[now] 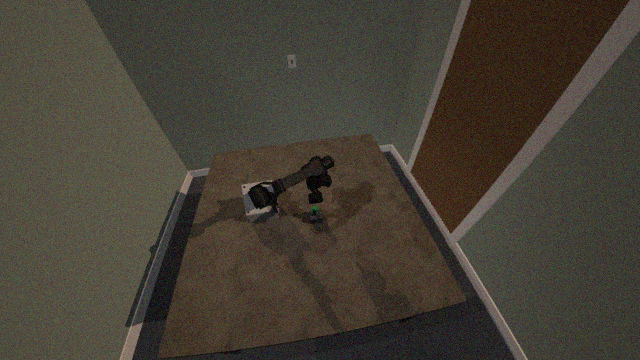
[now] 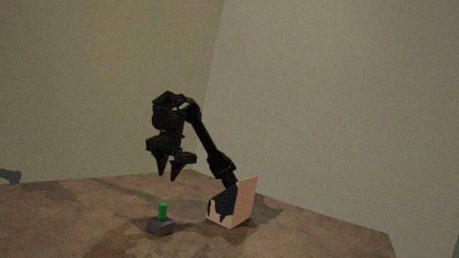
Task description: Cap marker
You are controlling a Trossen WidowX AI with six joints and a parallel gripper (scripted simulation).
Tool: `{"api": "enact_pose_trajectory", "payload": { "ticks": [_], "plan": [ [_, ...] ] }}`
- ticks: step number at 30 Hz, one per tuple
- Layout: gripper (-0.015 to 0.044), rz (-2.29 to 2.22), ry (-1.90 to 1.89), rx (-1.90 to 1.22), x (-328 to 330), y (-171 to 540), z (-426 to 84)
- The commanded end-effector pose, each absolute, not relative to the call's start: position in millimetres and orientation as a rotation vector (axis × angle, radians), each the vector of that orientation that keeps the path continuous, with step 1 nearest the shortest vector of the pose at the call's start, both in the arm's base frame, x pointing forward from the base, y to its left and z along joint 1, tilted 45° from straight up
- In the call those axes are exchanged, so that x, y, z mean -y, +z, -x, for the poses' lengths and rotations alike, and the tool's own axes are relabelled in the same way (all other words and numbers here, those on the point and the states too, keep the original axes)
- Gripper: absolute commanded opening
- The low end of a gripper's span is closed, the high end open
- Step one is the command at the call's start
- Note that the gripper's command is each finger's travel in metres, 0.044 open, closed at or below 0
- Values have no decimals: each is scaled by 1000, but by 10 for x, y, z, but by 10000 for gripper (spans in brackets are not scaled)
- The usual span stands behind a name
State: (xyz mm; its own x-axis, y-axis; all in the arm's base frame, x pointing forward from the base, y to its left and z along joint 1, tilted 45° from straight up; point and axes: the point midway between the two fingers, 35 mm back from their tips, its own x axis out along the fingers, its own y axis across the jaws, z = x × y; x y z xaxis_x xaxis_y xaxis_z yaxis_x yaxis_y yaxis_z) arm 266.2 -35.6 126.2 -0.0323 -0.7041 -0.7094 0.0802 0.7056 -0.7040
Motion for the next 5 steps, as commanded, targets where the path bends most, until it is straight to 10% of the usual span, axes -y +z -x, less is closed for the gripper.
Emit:
{"api": "enact_pose_trajectory", "payload": {
  "ticks": [1,5],
  "plan": [
    [368,534,-683,-1481,348,1264,-2665],
    [440,534,-683,-1481,348,1264,-2665]
  ]
}}
